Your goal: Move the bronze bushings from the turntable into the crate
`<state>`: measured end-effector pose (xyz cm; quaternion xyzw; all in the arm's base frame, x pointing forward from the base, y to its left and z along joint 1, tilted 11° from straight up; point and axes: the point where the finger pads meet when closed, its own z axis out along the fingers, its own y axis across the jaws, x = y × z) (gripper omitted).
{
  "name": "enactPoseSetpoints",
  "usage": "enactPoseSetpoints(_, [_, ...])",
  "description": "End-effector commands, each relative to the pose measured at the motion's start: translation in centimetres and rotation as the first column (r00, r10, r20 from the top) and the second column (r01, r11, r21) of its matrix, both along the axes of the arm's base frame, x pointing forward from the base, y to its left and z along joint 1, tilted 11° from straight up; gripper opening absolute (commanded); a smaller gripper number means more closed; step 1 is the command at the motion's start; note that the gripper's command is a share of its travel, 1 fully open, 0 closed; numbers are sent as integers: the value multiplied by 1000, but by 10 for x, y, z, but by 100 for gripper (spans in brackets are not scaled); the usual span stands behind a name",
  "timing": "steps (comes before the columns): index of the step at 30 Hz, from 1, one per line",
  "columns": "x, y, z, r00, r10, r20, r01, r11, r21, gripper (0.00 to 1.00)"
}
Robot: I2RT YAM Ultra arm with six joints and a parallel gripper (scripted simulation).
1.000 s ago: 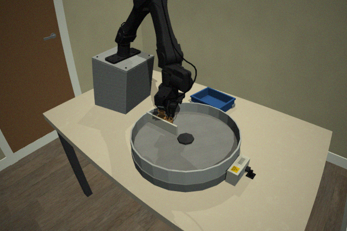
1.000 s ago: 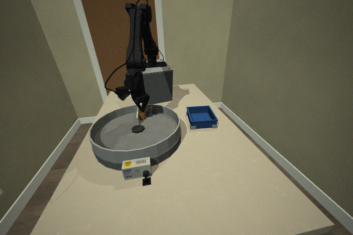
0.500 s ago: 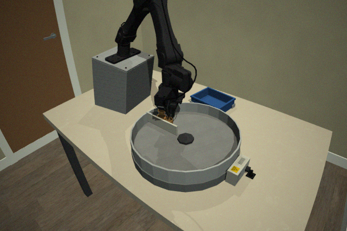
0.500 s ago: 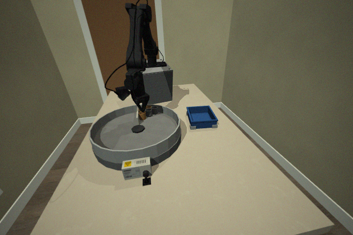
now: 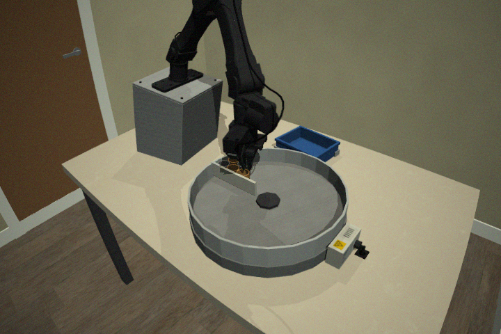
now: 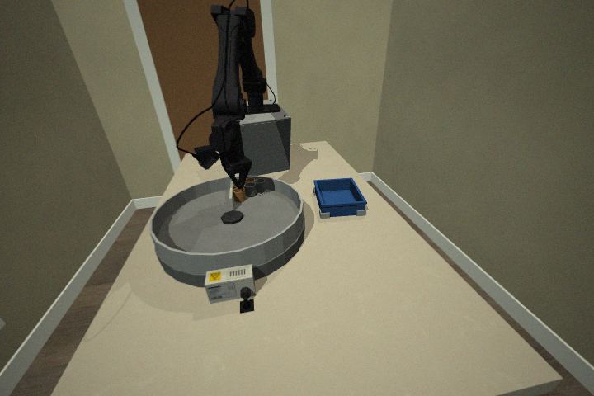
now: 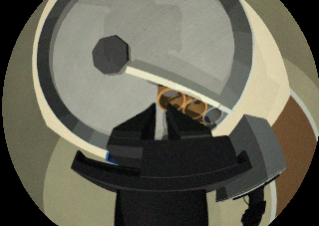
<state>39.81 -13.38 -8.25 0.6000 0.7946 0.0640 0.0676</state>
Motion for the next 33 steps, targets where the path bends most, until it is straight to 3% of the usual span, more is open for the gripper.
enactPoseSetpoints(1, [11, -5, 8, 1000, -5, 18, 5, 1000, -14, 15])
enactPoseSetpoints(4, [15, -6, 14, 999, -5, 35, 6, 1000, -20, 15])
enactPoseSetpoints(33, [15, -7, 13, 999, -5, 36, 6, 1000, -21, 15])
